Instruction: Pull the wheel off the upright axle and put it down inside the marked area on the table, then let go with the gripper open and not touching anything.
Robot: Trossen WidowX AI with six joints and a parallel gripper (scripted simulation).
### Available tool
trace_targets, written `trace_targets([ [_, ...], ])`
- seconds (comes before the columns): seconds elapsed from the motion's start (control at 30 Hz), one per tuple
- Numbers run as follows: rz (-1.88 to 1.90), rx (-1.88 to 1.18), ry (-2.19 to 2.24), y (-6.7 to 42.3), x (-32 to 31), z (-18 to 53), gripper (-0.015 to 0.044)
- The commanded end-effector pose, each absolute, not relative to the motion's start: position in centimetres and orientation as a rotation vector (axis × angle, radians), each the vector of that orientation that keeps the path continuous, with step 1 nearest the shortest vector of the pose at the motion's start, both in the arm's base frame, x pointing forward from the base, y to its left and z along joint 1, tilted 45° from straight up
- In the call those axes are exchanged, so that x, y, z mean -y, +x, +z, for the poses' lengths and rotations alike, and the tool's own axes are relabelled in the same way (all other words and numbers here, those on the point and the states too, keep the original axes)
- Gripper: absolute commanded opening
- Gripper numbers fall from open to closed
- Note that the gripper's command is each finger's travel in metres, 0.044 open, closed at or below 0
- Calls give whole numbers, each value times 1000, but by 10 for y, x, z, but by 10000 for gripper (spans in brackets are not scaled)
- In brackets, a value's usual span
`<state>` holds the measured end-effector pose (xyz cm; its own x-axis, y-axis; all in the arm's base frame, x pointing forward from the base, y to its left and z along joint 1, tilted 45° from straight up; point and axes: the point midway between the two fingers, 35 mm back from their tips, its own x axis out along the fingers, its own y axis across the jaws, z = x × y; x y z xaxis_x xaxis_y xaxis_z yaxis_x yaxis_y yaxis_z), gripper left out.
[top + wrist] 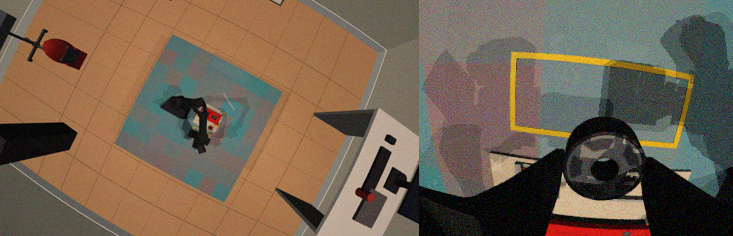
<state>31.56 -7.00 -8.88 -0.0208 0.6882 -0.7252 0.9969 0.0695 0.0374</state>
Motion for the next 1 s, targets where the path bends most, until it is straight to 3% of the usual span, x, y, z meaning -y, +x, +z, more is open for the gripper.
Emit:
trace_targets([
  [0.0, -685, -1780, 1676, 312, 61, -100, 0],
  [0.8, -681, -1783, 1679, 309, -1, -163, 0],
  [0.97, -681, -1786, 1668, 310, 2, -159, 131],
])
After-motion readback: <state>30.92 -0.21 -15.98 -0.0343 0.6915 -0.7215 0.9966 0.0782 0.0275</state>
